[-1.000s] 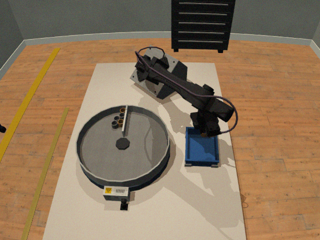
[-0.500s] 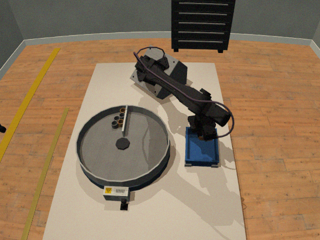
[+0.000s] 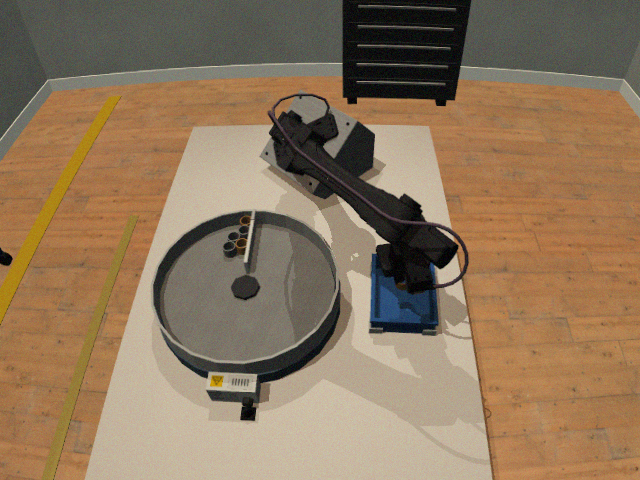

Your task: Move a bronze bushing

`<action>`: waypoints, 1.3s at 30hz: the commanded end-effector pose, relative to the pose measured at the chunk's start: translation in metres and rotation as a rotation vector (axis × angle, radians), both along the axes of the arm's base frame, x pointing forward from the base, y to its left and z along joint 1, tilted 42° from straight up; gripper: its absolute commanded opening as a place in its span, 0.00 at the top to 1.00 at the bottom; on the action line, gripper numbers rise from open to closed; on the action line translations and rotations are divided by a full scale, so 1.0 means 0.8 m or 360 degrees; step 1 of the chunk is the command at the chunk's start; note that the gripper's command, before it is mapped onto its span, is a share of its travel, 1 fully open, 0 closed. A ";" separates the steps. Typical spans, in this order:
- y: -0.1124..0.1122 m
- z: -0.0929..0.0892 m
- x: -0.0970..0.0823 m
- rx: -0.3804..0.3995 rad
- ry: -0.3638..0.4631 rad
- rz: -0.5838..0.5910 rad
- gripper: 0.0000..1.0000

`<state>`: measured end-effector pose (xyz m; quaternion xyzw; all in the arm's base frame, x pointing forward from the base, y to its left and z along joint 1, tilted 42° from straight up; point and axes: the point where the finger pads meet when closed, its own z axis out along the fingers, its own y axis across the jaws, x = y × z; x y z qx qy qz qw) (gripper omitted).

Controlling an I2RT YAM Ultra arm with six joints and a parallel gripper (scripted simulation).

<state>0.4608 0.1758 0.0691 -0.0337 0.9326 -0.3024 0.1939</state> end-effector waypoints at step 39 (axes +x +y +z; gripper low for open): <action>0.018 0.008 -0.003 0.0048 -0.0075 0.0055 1.00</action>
